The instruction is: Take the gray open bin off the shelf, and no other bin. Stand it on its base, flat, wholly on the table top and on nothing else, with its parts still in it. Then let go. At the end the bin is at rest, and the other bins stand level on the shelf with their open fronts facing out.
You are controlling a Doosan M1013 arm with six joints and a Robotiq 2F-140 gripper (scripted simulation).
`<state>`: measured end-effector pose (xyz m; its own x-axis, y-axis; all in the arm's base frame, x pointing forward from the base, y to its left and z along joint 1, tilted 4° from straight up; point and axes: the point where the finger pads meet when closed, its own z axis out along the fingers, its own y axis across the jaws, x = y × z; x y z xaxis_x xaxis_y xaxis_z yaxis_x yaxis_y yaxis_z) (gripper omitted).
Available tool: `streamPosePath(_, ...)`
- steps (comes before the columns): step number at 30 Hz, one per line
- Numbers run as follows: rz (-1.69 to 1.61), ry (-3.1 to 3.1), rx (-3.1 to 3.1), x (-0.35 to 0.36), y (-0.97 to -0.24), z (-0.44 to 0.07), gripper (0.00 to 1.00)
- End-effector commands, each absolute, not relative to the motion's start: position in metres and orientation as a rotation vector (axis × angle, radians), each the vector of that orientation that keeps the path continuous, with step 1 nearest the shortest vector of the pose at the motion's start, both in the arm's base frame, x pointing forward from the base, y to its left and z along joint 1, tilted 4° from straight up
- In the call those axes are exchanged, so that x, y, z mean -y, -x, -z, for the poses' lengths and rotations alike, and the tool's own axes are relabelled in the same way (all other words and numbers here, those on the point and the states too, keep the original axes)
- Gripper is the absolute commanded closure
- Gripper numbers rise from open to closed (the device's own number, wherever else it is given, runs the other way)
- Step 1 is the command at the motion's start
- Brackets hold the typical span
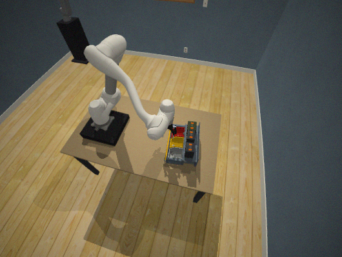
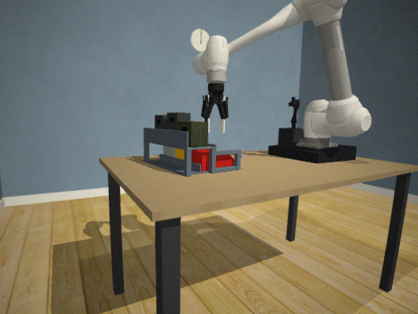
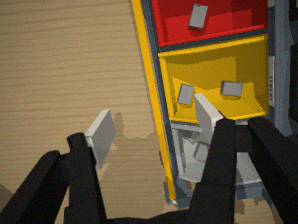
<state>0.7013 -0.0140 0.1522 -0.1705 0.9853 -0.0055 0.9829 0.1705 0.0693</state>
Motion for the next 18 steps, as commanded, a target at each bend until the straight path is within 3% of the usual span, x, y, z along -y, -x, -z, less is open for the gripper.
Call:
streamPosePath(1,-0.077,-1.991,-2.365,0.0140,-0.7012,-0.1525,0.43)
streamPosePath(18,-0.066,-1.664,-2.599,0.0140,-0.7011,-0.1544,0.43)
